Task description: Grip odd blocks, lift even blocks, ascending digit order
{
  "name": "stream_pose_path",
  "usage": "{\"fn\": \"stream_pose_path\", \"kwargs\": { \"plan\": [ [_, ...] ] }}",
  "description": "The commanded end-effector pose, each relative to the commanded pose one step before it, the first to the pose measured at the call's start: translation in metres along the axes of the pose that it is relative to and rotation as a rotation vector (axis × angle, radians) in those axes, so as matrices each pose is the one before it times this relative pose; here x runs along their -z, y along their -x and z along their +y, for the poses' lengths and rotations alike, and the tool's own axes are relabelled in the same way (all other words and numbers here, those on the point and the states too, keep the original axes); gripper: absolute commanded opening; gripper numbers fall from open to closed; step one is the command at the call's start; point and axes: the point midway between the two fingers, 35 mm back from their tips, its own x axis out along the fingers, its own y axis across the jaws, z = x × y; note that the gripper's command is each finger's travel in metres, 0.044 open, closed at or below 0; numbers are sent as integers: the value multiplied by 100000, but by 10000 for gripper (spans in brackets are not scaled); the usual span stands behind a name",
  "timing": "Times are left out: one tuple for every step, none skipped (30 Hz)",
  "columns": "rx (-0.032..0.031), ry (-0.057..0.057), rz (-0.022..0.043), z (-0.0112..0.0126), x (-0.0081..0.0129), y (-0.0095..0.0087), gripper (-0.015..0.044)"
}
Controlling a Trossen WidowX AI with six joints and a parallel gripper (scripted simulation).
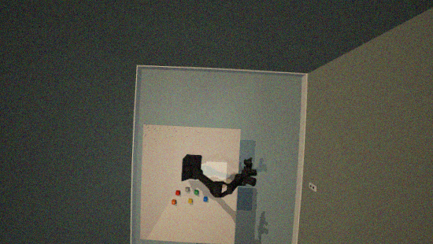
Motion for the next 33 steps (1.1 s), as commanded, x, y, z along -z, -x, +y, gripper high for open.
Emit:
{"fn": "stream_pose_path", "kwargs": {
  "plan": [
    [19919,6970,-5181,-6199,-2654,3622,400],
    [4976,1307,-594,-1740,-356,718,400],
    [5061,801,435,-1835,15,700,400],
    [4935,284,1374,-1851,363,660,400],
    [4723,161,1483,-1794,414,626,400],
    [4583,94,1508,-1757,433,605,400],
    [4511,34,1546,-1746,455,593,400],
    [4454,-25,1587,-1740,478,584,400],
    [4416,-85,1636,-1741,503,578,400],
    [4391,-145,1691,-1747,530,573,400],
    [3855,-179,1540,-1549,492,498,400],
    [2927,-333,1370,-1203,428,376,400],
    [2526,-778,1674,-1091,486,335,400],
    [2885,-1235,2229,-1285,635,397,400],
    [3426,-1572,2684,-1542,775,483,400],
    [3663,-1816,2919,-1673,855,527,400],
    [3403,-1822,2764,-1581,821,495,400],
    [2822,-1617,2334,-1334,701,411,400],
    [2232,-1481,2127,-1152,696,264,400],
    [2135,-1725,2493,-1258,897,152,400],
    [2447,-2079,3019,-1528,1127,169,400],
    [2598,-2295,3275,-1689,1253,209,400],
    [2458,-2391,3219,-1668,1255,212,400],
    [1892,-2029,2579,-1341,1020,166,400],
    [1904,-2239,2702,-1406,1087,179,400],
    [1856,-2409,2757,-1438,1129,187,400],
    [1773,-2553,2771,-1449,1157,192,400],
    [1664,-2676,2756,-1445,1174,196,400],
    [1540,-2783,2721,-1432,1183,198,400],
    [1407,-2883,2676,-1414,1190,200,400],
    [1270,-2979,2626,-1395,1196,201,400],
    [1132,-3085,2583,-1381,1206,204,400],
    [987,-3182,2529,-1362,1213,207,400]
  ]
}}
